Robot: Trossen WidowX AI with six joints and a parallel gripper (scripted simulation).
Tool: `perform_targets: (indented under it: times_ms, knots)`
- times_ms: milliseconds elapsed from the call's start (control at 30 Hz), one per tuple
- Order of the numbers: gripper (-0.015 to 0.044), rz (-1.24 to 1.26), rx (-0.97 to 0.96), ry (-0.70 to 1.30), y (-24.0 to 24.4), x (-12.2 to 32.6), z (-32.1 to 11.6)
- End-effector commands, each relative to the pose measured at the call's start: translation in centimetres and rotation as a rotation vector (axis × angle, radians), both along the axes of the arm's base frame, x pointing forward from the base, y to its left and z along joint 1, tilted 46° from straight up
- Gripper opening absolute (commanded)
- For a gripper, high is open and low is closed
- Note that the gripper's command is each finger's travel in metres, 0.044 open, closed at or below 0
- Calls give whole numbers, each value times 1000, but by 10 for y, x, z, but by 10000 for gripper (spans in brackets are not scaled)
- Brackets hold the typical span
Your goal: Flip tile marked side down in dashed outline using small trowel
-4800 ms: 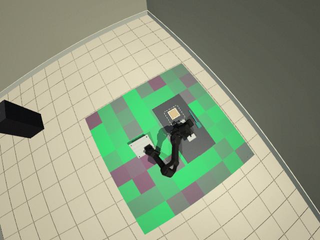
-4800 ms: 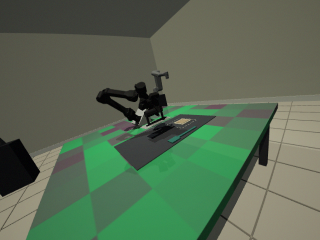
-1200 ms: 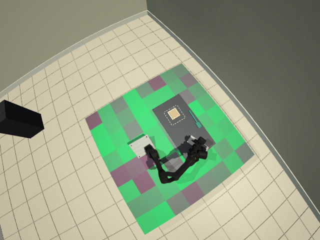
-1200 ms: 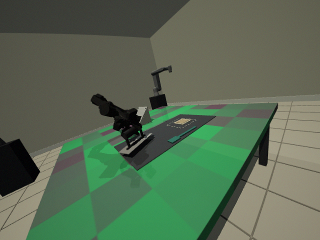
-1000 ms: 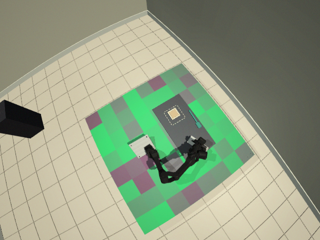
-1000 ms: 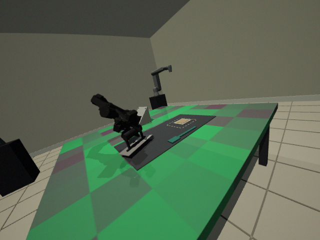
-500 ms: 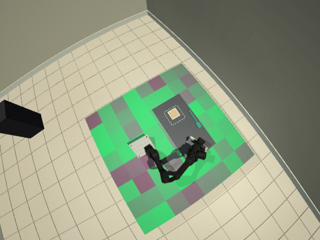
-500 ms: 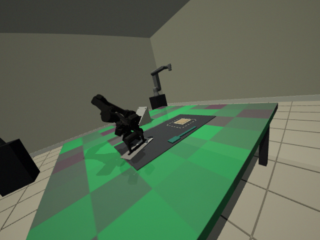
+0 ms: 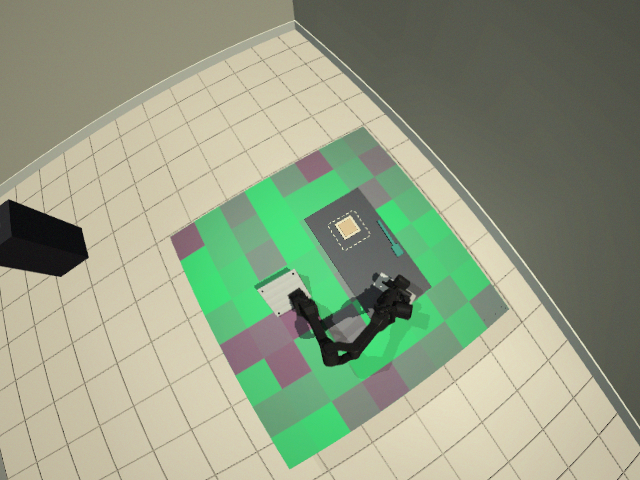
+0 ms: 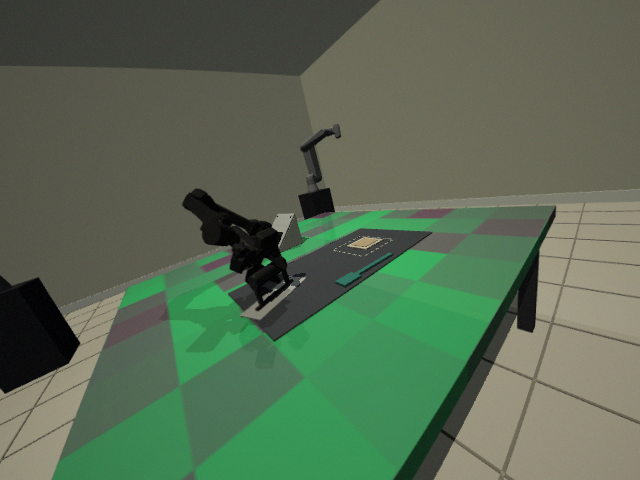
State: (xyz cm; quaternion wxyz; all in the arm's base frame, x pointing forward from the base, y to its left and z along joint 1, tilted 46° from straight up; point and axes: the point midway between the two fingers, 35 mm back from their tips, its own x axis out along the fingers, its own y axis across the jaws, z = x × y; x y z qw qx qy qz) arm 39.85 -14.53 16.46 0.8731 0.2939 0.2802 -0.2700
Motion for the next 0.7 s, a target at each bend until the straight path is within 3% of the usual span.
perform_targets:
  times_ms: [0,667]
  knots:
    - [300,7,1,-3,1,1,0]
    - [300,1,1,1,17,-38,36]
